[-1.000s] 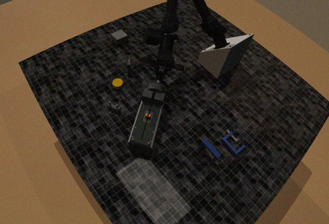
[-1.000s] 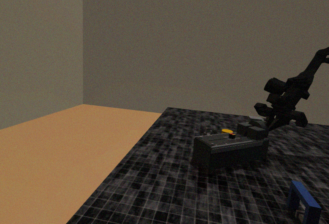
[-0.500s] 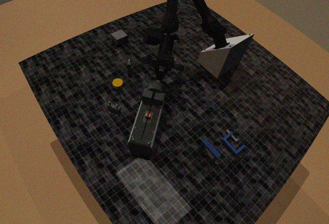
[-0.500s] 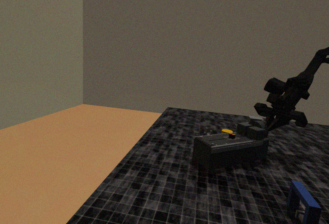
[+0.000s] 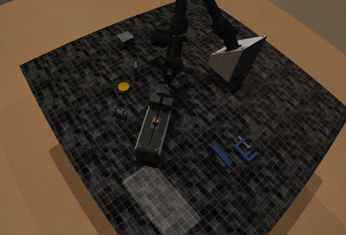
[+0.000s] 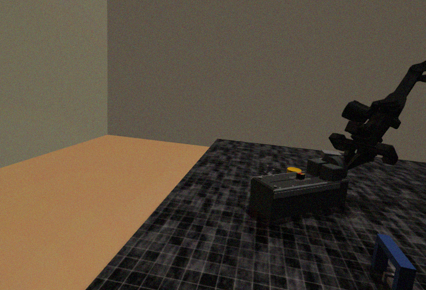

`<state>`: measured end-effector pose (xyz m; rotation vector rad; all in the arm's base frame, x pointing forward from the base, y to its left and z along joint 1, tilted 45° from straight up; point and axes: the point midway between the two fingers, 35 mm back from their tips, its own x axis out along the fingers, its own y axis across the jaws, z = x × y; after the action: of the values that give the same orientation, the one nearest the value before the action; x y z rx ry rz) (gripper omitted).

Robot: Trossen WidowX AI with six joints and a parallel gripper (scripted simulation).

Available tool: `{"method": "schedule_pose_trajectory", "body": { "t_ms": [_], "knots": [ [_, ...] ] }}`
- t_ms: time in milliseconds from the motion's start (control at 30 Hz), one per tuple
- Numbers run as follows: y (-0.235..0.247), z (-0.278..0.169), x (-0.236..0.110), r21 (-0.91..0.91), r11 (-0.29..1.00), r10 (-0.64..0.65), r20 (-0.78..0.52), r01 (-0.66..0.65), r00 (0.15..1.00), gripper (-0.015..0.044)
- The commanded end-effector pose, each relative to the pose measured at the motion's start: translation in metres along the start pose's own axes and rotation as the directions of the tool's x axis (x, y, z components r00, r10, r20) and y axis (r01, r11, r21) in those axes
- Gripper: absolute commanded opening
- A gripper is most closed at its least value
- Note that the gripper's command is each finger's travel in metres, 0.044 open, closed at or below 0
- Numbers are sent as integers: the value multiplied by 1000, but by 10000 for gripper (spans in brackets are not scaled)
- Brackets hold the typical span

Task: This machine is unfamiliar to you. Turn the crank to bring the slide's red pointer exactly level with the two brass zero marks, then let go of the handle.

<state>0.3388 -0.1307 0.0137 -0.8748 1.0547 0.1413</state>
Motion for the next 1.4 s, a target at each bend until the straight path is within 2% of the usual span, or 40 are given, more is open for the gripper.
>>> {"method": "schedule_pose_trajectory", "body": {
  "t_ms": [0,300,867,1367],
  "knots": [
    [-5,0,0,0,1000,-14,3,14,1000,0],
    [0,0,0,0,1000,0,0,0,1000,0],
    [0,0,0,0,1000,0,0,0,1000,440],
    [0,49,-46,0,1000,5,2,-5,1000,440]
  ]
}}
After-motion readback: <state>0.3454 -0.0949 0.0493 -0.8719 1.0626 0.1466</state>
